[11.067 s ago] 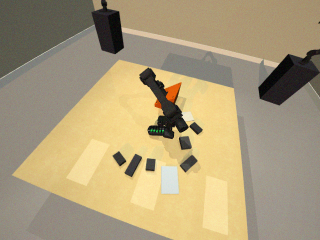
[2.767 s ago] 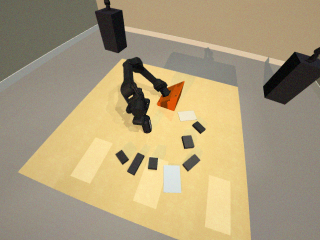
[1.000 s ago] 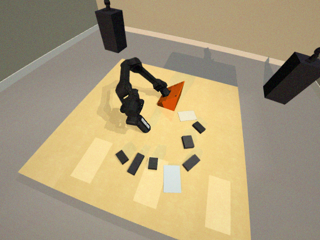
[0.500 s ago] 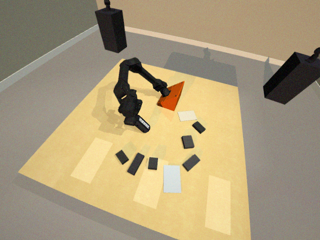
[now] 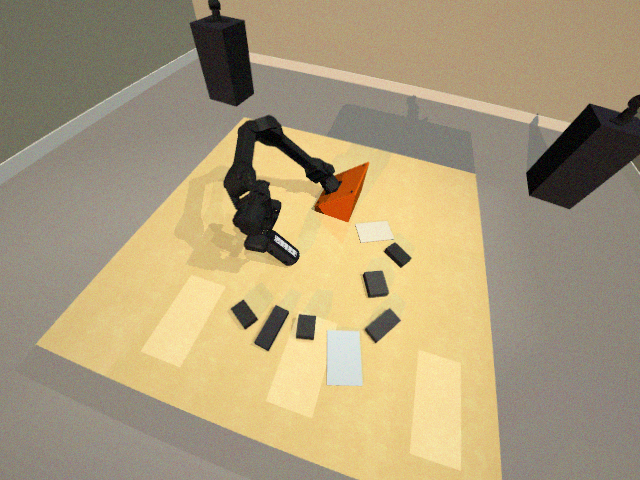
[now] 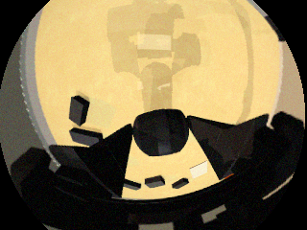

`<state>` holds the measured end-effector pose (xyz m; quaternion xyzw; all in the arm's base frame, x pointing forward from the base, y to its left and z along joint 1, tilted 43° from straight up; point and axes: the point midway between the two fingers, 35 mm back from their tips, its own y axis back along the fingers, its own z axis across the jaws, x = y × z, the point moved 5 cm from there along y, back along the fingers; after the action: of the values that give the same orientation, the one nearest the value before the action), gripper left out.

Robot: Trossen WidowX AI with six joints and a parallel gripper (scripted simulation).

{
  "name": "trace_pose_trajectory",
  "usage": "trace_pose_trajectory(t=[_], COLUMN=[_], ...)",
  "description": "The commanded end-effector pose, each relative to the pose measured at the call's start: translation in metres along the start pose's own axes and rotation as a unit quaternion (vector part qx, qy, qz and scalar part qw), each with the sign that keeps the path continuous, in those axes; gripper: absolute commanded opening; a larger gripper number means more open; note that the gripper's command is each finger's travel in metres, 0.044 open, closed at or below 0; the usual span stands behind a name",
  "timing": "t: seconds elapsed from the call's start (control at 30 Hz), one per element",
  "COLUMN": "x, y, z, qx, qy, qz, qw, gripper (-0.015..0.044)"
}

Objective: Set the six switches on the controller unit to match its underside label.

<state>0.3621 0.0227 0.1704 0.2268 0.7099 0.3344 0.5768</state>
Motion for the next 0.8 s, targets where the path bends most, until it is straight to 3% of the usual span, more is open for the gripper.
trace_pose_trajectory(t=[0.0, 0.77], x=[-0.001, -0.015], y=[-0.005, -0.017], z=[-0.001, -0.001], qx=[0.005, 0.005], qy=[0.002, 0.002], qz=[0.004, 0.003], qw=[1.000, 1.000], gripper=[0.0338, 0.0338])
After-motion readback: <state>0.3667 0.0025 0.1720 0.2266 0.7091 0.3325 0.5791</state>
